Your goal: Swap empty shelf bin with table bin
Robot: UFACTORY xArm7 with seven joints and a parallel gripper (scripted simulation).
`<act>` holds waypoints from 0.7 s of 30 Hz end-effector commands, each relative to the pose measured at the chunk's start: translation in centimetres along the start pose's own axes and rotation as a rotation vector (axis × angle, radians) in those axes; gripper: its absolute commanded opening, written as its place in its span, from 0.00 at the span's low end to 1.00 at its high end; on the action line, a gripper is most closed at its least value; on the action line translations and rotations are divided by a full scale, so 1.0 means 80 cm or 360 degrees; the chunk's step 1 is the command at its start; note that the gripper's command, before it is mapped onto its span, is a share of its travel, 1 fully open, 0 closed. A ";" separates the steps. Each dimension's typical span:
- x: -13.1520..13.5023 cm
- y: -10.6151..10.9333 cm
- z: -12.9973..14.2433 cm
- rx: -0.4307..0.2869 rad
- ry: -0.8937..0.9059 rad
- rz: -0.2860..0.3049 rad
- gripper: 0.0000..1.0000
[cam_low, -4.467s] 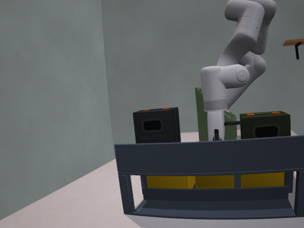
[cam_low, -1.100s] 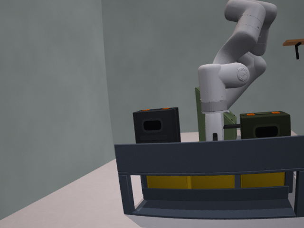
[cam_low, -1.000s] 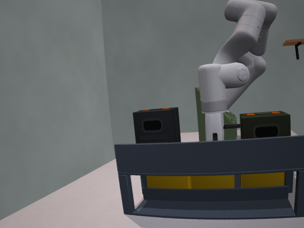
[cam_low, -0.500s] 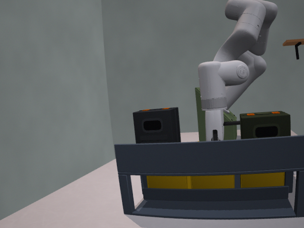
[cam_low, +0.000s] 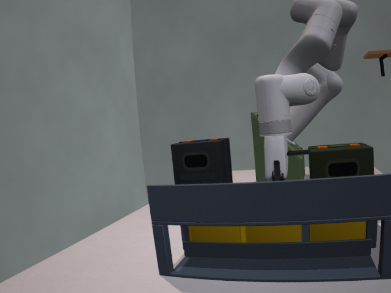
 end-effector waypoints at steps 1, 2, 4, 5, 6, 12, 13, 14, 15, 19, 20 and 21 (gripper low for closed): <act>0.001 0.004 0.001 -0.0004 -0.0001 0.0006 0.00; 0.001 0.007 0.001 -0.0004 -0.0001 0.0006 0.00; 0.001 0.019 0.001 -0.0004 -0.0001 0.0006 0.00; 0.001 0.027 0.001 -0.0004 -0.0001 0.0006 0.00; 0.001 0.036 0.001 -0.0004 -0.0001 0.0006 0.00; 0.001 0.069 0.001 -0.0004 -0.0001 0.0006 0.00; 0.001 0.074 0.001 -0.0004 -0.0001 0.0006 0.00; 0.001 0.077 0.001 -0.0004 -0.0001 0.0006 0.00; 0.001 0.078 0.001 -0.0004 -0.0001 0.0006 0.00; 0.001 0.078 0.001 -0.0004 -0.0001 0.0006 0.00; 0.001 0.078 0.001 -0.0004 -0.0001 0.0006 0.00; 0.001 0.078 0.001 -0.0004 -0.0001 0.0006 0.00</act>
Point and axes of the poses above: the point where the finger pads meet when closed, its own y axis back along the fingers, its own x axis across the jaws, z = x × y, the point moved 2 cm from there along y, back along the fingers, and after that the axes turned 2 degrees about -y, right-handed, at the moved point
